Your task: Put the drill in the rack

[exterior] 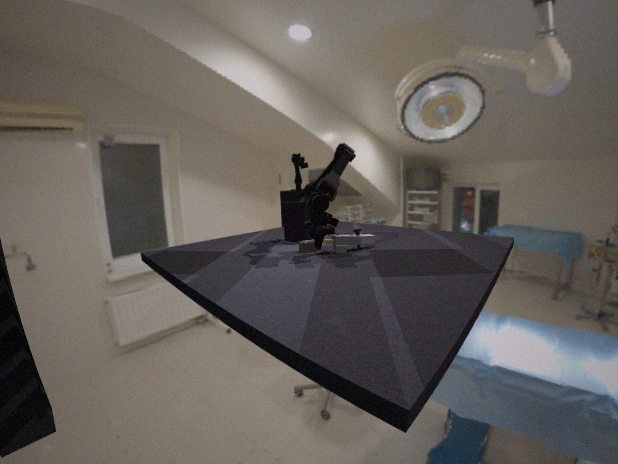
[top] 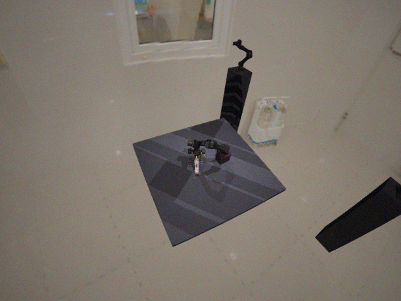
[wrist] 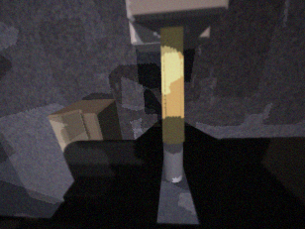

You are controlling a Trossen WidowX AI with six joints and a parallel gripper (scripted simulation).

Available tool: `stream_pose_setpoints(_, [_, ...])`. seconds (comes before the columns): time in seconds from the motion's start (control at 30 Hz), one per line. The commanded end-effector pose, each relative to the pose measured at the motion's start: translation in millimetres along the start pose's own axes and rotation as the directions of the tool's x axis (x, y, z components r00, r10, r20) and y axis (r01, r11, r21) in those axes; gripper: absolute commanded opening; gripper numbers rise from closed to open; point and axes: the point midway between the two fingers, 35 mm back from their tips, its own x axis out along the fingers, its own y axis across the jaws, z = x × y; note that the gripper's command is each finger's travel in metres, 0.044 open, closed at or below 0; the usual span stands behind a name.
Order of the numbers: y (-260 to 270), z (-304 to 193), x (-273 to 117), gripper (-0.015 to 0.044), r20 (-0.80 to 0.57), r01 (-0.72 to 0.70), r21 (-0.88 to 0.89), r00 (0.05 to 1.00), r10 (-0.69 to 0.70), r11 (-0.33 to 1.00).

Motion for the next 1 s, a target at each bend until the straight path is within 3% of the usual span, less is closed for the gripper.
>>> stream_pose_setpoints(0.0, [0, -8, 0, 0.0, -0.003, -0.002, 0.0, 1.0, 0.002, 1.0])
stream_pose_setpoints(0.97, [-1, -49, -5, 0.0, -0.005, 0.0, 0.0, 1.0, 0.0, 1.0])
